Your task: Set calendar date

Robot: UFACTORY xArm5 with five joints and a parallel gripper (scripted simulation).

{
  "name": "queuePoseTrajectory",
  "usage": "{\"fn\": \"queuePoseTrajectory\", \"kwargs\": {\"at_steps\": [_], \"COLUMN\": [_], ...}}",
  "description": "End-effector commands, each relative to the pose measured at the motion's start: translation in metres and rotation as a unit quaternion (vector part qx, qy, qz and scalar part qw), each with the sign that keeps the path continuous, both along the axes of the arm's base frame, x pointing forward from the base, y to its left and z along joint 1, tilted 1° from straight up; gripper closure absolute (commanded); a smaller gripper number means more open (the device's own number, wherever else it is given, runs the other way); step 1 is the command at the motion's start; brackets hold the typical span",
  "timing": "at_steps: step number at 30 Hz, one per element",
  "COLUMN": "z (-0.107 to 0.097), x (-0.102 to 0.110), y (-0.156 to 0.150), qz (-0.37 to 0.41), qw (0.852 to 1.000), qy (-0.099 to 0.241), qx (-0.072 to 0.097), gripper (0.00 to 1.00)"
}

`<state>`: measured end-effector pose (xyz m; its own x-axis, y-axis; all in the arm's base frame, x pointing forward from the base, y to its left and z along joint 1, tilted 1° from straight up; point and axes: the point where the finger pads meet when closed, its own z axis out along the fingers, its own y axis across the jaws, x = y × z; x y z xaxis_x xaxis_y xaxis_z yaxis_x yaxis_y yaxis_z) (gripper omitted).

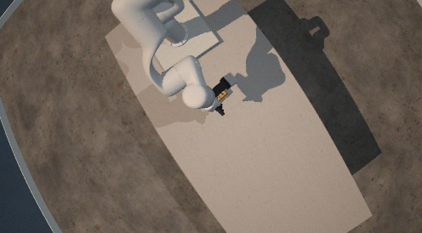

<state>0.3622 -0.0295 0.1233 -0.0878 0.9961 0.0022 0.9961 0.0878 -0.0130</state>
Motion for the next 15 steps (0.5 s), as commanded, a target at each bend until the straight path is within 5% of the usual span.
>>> {"fn": "queuePoseTrajectory", "kwargs": {"at_steps": [1, 15], "z": [0.014, 0.044], "x": [0.000, 0.001], "y": [0.000, 0.000], "qz": [0.000, 0.000], "qw": [1.000, 1.000], "qy": [0.000, 0.000], "qx": [0.000, 0.000], "gripper": [0.00, 0.00]}}
